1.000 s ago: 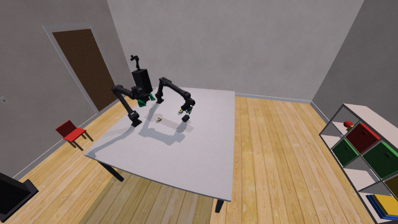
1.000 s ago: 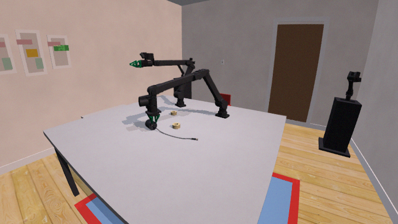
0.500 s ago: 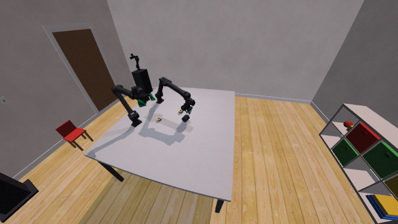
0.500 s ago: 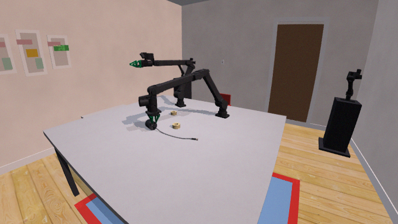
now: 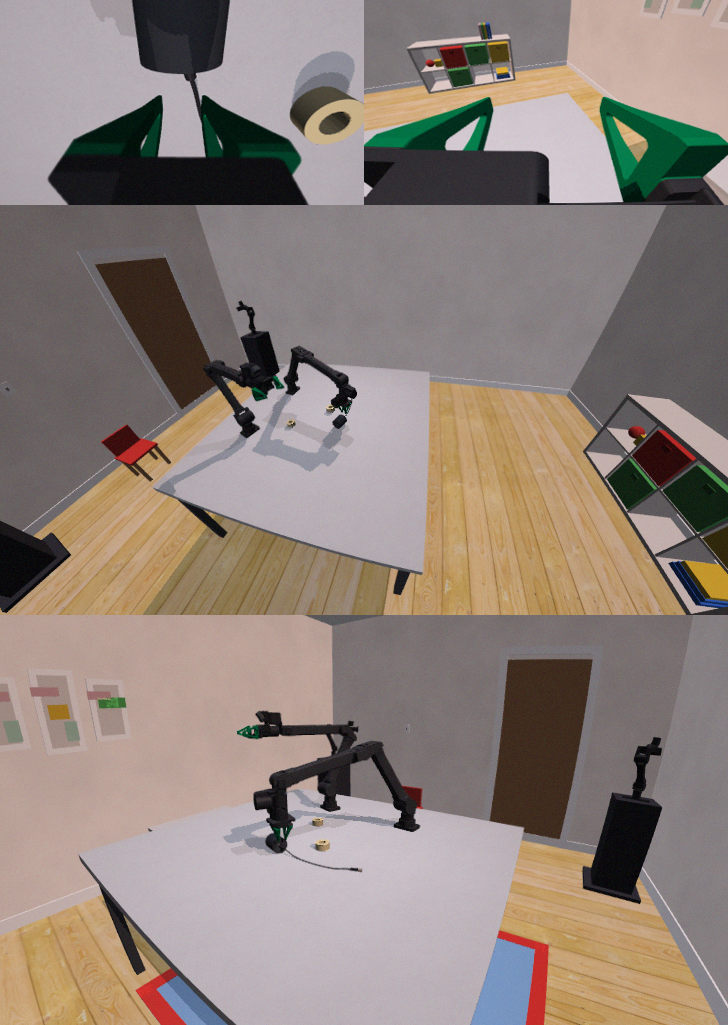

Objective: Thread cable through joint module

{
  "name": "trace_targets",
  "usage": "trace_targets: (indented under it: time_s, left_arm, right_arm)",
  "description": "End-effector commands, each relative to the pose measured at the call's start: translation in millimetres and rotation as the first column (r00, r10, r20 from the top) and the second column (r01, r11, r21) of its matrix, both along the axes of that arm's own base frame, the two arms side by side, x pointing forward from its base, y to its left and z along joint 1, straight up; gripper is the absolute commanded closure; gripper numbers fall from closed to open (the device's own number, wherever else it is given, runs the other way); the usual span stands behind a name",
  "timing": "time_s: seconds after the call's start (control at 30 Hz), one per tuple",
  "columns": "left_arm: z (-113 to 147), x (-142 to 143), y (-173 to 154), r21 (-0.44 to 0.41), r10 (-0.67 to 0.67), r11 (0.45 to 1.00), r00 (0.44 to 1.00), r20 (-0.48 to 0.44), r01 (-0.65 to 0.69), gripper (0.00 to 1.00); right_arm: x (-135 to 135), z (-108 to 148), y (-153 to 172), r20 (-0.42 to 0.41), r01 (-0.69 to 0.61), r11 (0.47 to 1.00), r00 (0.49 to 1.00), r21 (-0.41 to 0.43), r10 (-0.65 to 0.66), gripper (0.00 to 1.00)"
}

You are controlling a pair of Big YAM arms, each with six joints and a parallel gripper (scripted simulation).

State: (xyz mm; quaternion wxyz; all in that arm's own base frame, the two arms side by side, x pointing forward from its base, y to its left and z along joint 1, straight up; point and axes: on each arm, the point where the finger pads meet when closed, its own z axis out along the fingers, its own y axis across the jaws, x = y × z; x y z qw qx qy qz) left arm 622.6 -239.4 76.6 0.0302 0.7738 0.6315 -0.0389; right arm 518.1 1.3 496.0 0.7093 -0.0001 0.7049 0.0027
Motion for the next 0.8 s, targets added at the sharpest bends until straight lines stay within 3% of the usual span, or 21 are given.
trace_targets:
  time_s: [0.0,0.03,0.07,0.13,0.2,0.27,0.33,0.43,0.47,0.53,0.77]
  left_arm:
    - [18,3,-6,-0.013,-0.013,1.0,0.999,0.035,0.013,0.68]
    - [56,17,-4,-0.035,0.018,0.999,0.996,0.089,-0.014,0.68]
    - [62,21,-4,-0.041,0.026,0.999,0.995,0.1,-0.022,0.68]
    - [62,21,-4,-0.041,0.026,0.999,0.995,0.1,-0.022,0.68]
    - [21,21,-1,-0.018,0.043,0.999,0.998,0.035,-0.043,0.68]
    - [30,21,0,-0.023,0.067,0.998,0.997,0.038,-0.066,0.68]
    - [74,21,1,-0.047,0.103,0.994,0.991,0.082,-0.1,0.68]
    - [96,21,3,-0.062,0.18,0.983,0.98,0.082,-0.175,0.68]
    - [99,20,4,-0.064,0.213,0.976,0.974,0.076,-0.208,0.68]
    - [67,20,4,-0.025,0.269,0.963,0.963,-0.008,-0.269,0.68]
    - [95,13,-4,-0.022,0.364,0.931,0.931,-0.037,-0.365,0.68]
  right_arm:
    - [1,49,4,0.087,-0.007,1.0,0.996,0.006,0.006,0.0]
    - [1,49,4,0.087,-0.007,1.0,0.996,0.006,0.006,0.0]
    - [1,49,4,0.087,-0.007,1.0,0.996,0.006,0.006,0.0]
    - [1,49,4,0.087,-0.007,1.0,0.996,0.006,0.006,0.0]
    - [1,49,4,0.087,-0.007,1.0,0.996,0.006,0.006,0.0]
    - [1,49,4,0.087,-0.007,1.0,0.996,0.006,0.006,0.0]
    - [1,49,4,0.087,-0.007,1.0,0.996,0.006,0.006,0.0]
    - [1,49,4,0.087,-0.007,1.0,0.996,0.006,0.006,0.0]
    - [1,49,4,0.087,-0.007,1.0,0.996,0.006,0.006,0.0]
    - [1,49,4,0.087,-0.007,1.0,0.996,0.006,0.006,0.0]
    - [1,49,4,0.087,-0.007,1.0,0.996,0.006,0.006,0.0]
